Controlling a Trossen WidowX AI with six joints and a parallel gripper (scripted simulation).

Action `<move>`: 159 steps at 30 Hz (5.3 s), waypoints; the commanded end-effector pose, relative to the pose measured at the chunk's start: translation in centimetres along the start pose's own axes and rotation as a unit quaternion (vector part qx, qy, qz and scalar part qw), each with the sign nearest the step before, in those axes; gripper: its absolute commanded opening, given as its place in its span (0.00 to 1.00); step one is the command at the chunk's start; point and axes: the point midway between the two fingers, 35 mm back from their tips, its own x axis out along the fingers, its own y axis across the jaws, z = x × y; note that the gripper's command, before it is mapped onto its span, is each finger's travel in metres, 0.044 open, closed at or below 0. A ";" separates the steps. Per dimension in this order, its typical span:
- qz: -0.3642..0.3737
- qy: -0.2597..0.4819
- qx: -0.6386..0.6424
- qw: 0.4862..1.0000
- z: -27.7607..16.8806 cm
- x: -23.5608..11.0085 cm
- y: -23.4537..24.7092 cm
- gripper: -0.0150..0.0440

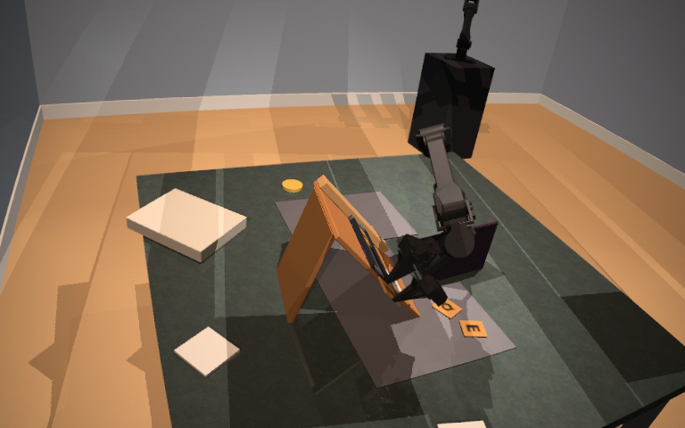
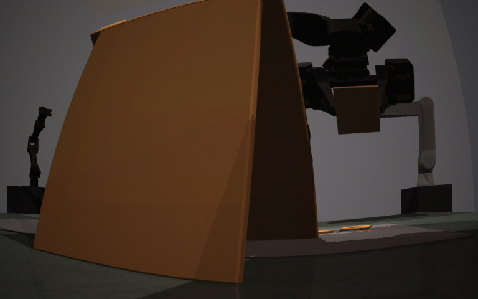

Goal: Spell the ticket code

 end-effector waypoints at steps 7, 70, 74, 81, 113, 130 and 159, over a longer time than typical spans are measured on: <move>-0.001 -0.002 -0.003 1.000 0.1 0.0 -0.5 0.25; -0.002 -0.002 -0.004 1.000 0.0 0.0 -3.4 0.25; -0.002 -0.002 -0.004 1.000 0.0 0.0 -3.6 0.25; -0.002 -0.002 -0.004 1.000 0.0 0.0 -4.0 0.25; -0.003 -0.002 -0.005 1.000 -0.1 0.0 -5.6 0.25; -0.003 -0.002 -0.005 1.000 -0.1 0.0 -6.4 0.25; -0.003 -0.002 -0.006 1.000 -0.1 0.0 -7.9 0.25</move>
